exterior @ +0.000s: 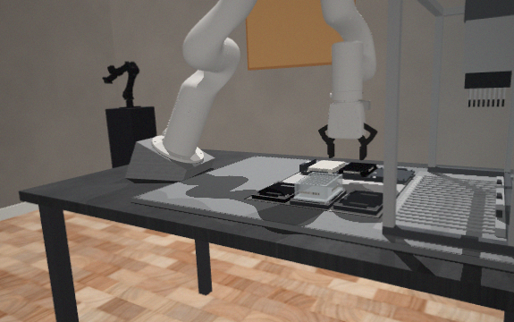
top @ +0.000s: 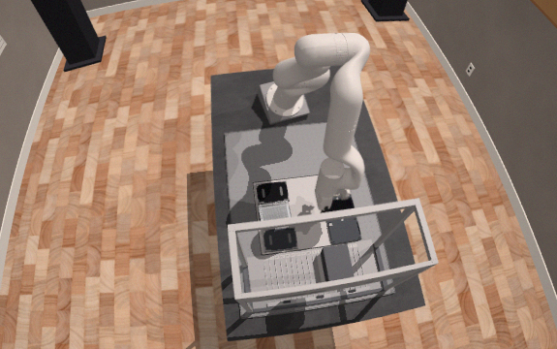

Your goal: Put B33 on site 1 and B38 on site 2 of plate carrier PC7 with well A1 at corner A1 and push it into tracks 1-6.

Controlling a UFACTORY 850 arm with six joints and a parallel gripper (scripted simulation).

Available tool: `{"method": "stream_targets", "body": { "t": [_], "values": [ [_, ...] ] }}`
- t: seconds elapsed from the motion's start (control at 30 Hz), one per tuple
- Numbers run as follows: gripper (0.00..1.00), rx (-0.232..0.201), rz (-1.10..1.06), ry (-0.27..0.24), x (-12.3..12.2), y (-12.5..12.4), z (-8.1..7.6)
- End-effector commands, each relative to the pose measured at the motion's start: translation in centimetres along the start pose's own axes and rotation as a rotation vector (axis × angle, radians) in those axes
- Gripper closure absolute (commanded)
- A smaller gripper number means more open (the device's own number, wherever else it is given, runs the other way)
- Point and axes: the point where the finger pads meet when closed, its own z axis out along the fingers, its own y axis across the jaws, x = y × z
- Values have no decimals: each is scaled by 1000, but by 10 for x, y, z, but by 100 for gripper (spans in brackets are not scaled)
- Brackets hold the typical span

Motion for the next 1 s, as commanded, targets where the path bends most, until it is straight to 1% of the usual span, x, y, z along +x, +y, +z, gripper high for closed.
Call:
{"method": "stream_targets", "body": {
  "t": [0.0,0.3,0.37,0.87,0.97],
  "values": [
    [0,-1,0,-1,0,1,-7],
    [0,-1,0,-2,0,1,-22],
    [0,-1,0,-2,0,1,-22],
    [0,-1,0,-1,0,1,-47],
    [0,-1,0,-2,0,1,-48]
  ]
}}
